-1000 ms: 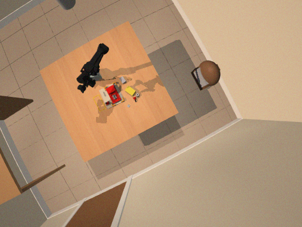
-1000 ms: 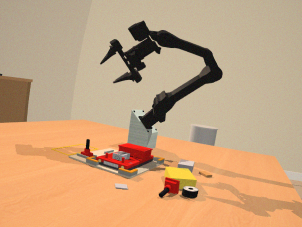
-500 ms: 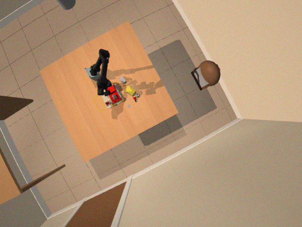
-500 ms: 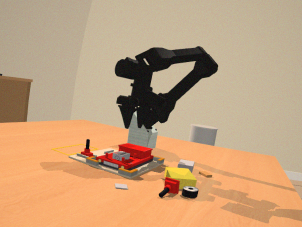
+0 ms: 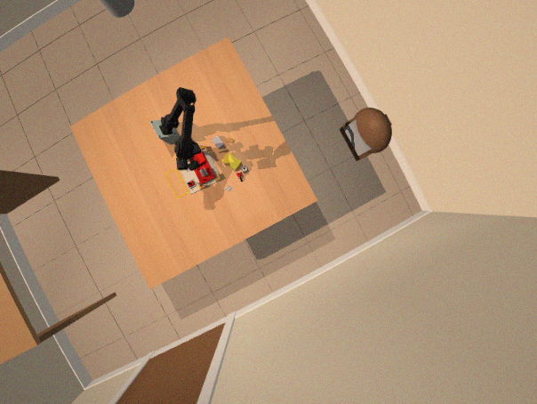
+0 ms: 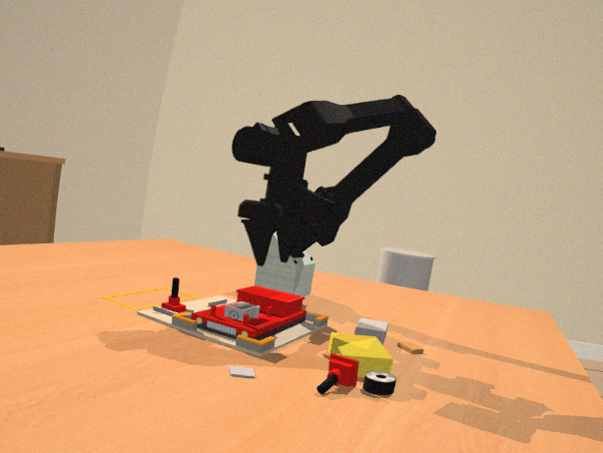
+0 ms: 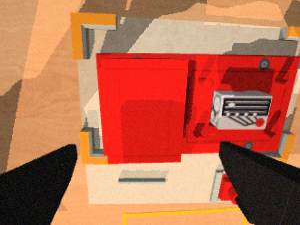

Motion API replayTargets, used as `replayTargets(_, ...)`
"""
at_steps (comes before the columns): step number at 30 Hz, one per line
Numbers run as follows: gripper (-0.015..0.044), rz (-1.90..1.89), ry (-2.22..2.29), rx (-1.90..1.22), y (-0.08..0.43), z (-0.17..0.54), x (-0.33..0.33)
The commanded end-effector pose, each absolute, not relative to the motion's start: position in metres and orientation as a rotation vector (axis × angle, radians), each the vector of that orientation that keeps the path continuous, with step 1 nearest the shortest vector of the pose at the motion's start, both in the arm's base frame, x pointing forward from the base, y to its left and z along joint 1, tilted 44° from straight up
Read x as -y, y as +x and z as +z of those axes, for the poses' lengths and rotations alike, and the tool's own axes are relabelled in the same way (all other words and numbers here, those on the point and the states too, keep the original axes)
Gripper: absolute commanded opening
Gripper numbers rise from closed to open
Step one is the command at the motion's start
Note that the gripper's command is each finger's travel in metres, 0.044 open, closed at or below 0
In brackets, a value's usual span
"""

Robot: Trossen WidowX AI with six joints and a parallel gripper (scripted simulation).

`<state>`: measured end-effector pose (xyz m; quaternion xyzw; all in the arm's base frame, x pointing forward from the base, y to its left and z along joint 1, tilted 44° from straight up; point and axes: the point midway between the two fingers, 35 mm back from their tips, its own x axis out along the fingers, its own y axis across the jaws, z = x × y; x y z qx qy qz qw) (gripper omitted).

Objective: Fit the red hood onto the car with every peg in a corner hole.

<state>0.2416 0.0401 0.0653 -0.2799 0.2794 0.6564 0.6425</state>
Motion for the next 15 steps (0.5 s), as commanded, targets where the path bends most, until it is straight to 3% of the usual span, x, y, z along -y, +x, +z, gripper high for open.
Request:
replayTargets(1,0.044,1.499,-0.628,-0.636,0.2408,0.0623,-0.0443)
replayTargets(15,0.044,1.498,-0.629,-0.636,0.2411,0.0527,-0.0537)
